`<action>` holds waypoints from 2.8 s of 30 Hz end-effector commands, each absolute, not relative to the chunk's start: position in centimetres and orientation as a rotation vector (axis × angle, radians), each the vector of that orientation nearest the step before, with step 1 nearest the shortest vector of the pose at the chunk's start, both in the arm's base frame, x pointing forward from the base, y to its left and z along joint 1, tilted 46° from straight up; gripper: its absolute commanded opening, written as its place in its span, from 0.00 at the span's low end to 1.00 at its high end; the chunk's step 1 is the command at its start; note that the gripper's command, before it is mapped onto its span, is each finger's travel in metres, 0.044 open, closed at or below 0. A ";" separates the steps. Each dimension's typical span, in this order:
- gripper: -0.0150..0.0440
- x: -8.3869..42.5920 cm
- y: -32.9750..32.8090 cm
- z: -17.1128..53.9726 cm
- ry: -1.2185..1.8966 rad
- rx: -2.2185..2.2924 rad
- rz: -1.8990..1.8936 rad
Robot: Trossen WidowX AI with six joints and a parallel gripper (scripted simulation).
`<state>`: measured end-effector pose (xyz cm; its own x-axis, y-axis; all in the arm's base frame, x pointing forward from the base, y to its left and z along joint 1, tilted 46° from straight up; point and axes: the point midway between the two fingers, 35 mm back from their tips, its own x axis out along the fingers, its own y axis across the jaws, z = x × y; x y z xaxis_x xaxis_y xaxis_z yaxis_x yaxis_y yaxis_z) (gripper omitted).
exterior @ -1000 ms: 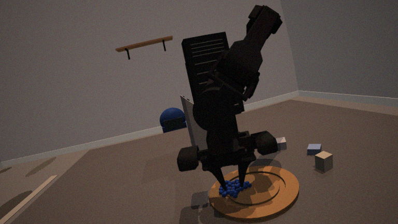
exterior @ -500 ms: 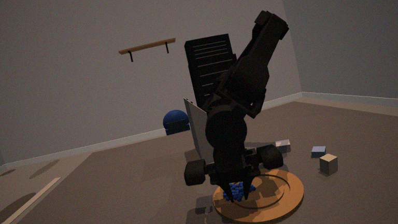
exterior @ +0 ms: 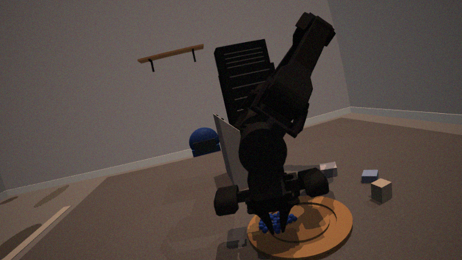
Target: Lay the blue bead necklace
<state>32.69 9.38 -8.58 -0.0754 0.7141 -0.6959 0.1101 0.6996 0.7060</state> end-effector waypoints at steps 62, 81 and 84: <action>0.25 30.6 15.7 -1.0 1.595 0.698 0.569; 0.39 30.3 16.9 -0.2 1.582 0.703 0.577; 0.52 30.3 16.9 -0.2 1.582 0.703 0.577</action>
<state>30.35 16.95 0.08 -0.0621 0.7292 -0.6814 0.1082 0.6836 0.7217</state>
